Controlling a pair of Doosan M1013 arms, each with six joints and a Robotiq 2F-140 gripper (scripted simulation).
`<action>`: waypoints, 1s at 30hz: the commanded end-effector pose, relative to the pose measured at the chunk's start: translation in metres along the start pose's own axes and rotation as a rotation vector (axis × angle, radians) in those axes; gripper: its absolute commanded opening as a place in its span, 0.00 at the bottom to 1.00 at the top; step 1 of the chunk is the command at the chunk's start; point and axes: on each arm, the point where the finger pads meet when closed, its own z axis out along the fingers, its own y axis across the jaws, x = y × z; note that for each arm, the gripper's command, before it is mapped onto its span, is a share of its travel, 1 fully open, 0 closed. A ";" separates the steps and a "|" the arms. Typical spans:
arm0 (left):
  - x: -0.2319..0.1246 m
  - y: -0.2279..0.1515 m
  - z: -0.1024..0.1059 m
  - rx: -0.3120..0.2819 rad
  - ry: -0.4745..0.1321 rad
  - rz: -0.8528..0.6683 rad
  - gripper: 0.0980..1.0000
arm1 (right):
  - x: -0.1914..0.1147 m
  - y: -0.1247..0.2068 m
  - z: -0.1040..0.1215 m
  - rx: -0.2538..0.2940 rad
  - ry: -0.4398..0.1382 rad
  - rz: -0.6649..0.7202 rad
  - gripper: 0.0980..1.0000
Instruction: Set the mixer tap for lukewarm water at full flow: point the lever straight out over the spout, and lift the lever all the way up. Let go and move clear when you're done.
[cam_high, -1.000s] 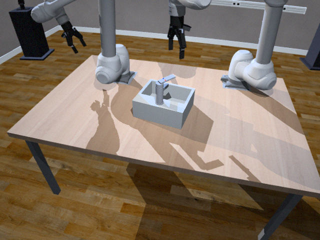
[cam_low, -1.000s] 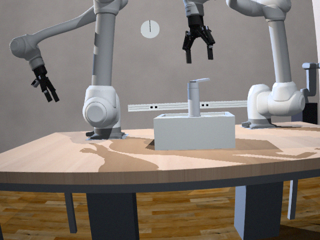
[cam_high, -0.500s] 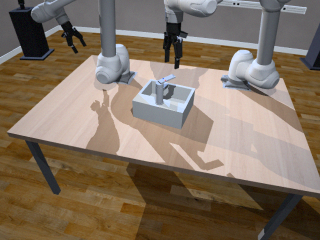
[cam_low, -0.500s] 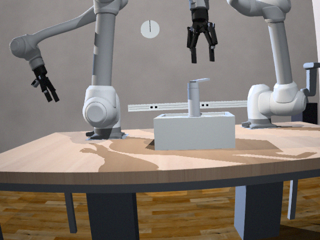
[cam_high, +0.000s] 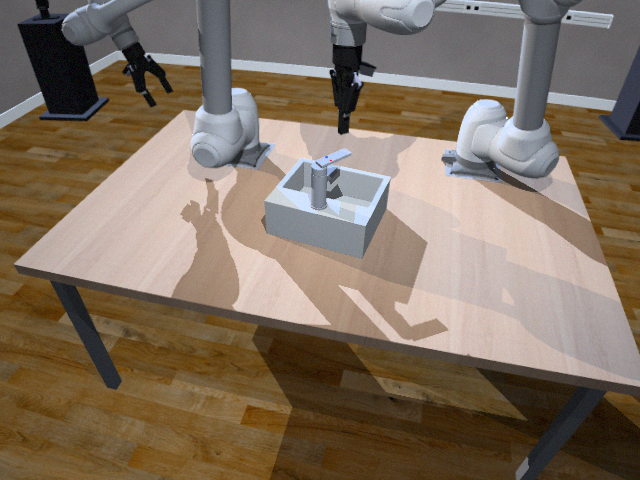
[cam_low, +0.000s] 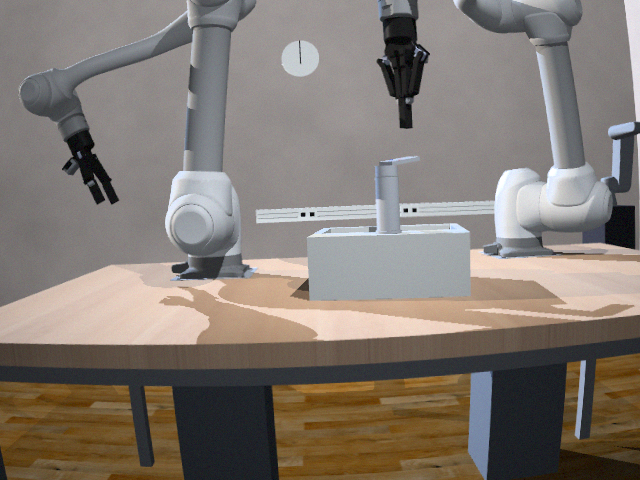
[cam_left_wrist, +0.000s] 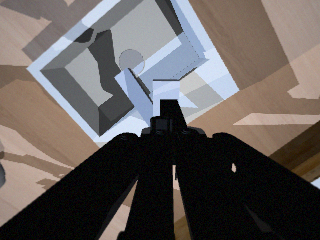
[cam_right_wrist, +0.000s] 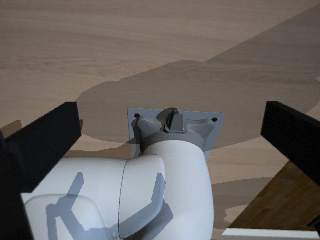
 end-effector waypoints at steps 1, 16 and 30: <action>0.000 0.000 -0.001 -0.001 -0.002 0.000 0.00 | 0.000 0.000 -0.001 0.001 0.001 0.000 1.00; 0.000 0.000 -0.001 -0.001 -0.002 0.000 0.00 | 0.000 0.000 -0.001 0.001 0.001 0.000 1.00; 0.000 0.000 -0.001 -0.001 -0.002 0.000 0.42 | 0.000 0.000 -0.001 0.001 0.001 0.000 1.00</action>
